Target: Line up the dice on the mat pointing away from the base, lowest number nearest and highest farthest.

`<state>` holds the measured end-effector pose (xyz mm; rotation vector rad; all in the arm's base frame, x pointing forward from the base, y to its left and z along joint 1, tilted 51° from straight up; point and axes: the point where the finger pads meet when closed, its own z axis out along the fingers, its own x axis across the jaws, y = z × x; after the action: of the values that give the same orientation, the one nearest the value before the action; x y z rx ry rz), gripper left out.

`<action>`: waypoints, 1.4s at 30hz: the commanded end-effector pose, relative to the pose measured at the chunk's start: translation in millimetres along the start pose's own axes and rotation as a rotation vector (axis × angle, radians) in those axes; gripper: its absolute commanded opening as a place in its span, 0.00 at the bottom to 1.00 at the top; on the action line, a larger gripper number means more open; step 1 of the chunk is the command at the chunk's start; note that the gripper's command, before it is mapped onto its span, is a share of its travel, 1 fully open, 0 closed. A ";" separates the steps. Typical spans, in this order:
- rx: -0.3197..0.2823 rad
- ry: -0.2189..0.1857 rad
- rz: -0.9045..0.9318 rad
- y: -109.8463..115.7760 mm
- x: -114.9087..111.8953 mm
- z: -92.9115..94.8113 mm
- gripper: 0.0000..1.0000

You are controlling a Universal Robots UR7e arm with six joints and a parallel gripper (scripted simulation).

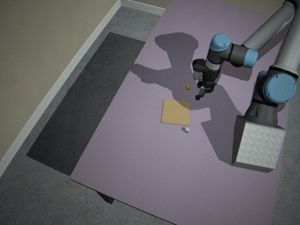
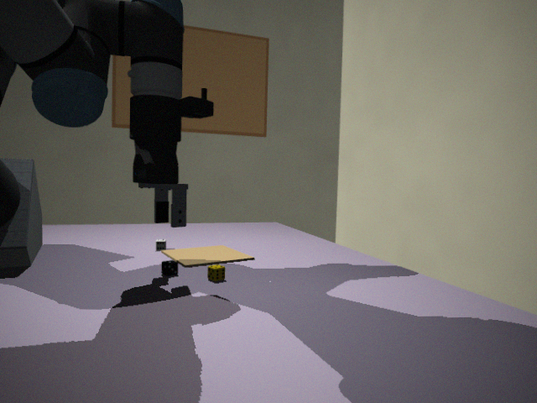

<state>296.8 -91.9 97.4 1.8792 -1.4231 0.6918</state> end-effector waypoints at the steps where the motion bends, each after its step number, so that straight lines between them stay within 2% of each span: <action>1: 0.001 0.000 0.037 0.6 0.7 0.8 1.00; 4: 0.001 0.000 0.039 0.7 0.7 0.9 1.00; 5: 0.001 0.000 0.039 0.7 0.7 0.9 0.70; 42: 0.001 0.000 0.039 0.7 0.7 0.9 0.70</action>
<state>296.2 -93.2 97.3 1.8558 -1.4632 0.7110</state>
